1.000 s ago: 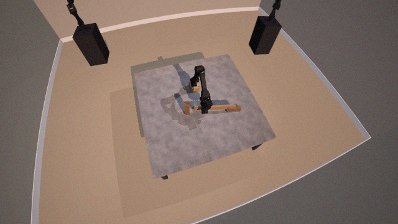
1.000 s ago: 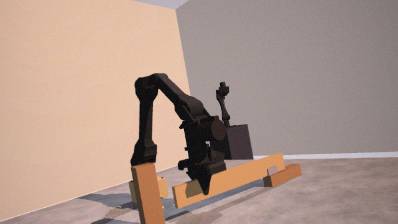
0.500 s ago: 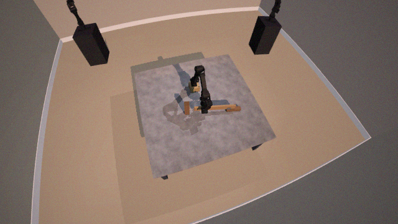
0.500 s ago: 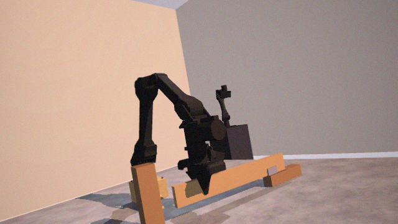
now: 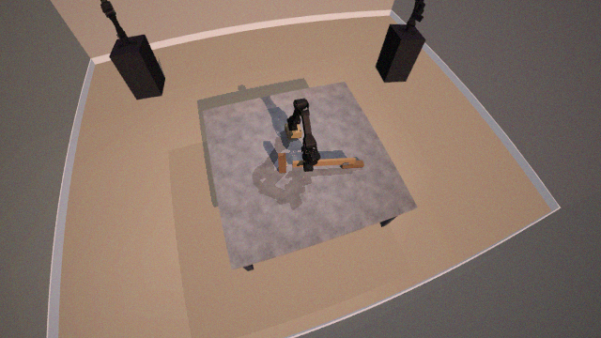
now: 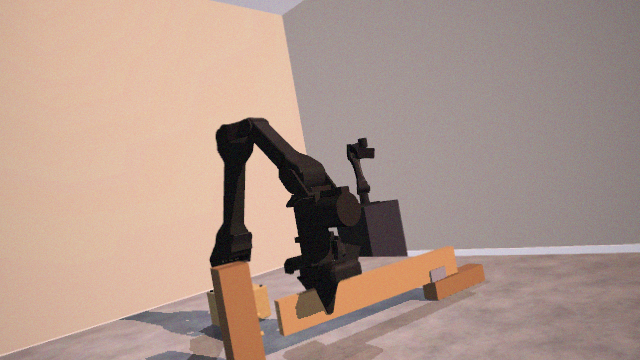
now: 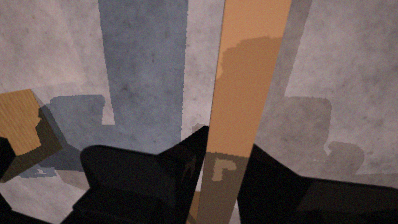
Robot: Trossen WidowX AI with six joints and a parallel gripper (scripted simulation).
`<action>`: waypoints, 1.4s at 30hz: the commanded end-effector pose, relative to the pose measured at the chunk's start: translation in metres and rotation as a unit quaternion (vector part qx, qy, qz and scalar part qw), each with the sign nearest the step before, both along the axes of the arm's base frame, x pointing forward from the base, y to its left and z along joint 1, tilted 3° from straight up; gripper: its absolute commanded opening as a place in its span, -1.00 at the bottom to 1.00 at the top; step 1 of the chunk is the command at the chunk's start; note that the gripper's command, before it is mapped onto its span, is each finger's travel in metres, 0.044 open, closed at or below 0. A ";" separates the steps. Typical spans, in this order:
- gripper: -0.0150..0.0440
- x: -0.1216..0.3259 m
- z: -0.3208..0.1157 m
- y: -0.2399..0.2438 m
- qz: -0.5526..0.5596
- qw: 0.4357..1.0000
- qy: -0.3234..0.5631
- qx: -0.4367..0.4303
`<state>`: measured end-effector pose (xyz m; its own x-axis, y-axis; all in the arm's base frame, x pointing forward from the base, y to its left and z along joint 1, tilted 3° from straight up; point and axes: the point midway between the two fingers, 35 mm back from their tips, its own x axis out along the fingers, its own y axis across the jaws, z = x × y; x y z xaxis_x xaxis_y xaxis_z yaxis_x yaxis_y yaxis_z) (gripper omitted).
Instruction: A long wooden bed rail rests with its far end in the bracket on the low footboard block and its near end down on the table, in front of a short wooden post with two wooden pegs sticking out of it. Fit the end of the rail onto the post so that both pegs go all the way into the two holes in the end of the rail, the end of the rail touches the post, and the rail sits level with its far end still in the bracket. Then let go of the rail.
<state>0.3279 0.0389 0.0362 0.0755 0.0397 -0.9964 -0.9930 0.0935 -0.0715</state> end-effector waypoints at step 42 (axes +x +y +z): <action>-0.49 -0.001 0.001 -0.016 0.001 1.000 -0.001 -0.001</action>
